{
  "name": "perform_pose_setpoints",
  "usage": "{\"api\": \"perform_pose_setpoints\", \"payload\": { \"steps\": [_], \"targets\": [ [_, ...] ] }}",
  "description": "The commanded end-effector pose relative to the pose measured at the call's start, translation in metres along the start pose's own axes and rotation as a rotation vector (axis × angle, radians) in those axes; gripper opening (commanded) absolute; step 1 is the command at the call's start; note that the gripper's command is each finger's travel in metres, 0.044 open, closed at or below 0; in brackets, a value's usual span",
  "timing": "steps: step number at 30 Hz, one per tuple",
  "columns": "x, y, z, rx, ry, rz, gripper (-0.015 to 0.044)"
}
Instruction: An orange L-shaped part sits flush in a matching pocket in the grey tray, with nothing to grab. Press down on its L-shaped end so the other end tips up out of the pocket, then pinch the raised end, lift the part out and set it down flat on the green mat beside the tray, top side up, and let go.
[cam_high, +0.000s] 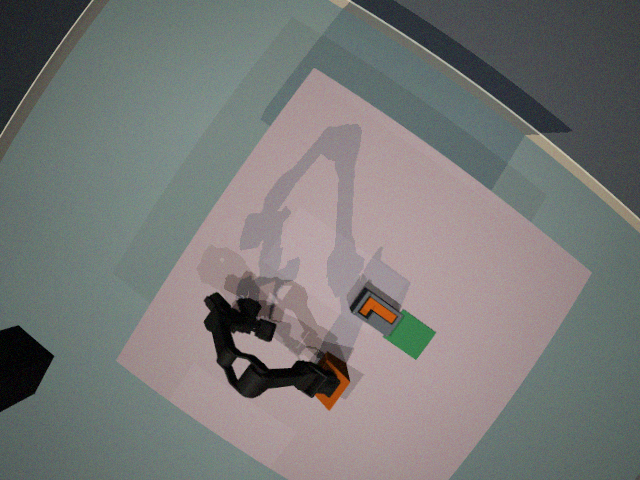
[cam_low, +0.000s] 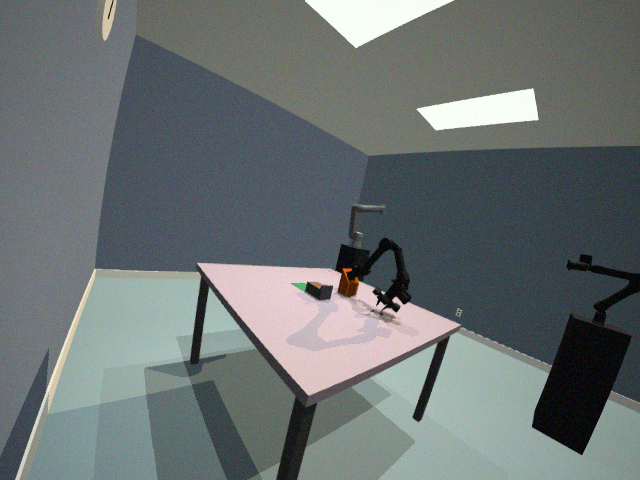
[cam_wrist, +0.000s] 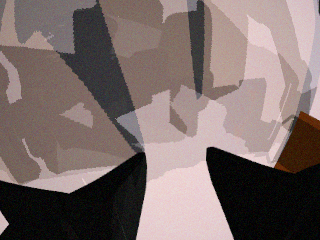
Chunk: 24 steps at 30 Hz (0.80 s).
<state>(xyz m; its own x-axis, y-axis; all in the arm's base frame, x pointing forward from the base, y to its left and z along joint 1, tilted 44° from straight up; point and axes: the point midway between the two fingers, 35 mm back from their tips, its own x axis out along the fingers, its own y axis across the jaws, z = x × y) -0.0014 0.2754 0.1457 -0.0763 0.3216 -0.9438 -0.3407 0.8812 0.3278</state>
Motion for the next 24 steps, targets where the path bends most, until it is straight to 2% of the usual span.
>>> {"api": "perform_pose_setpoints", "payload": {
  "steps": [1,12,24],
  "targets": [
    [-0.002,-0.013,0.028,0.045,-0.031,-0.003,0.018],
    [0.005,-0.091,0.113,0.112,0.048,-0.033,0.018],
    [-0.007,-0.21,0.166,0.231,0.089,0.124,0.018]
  ]
}}
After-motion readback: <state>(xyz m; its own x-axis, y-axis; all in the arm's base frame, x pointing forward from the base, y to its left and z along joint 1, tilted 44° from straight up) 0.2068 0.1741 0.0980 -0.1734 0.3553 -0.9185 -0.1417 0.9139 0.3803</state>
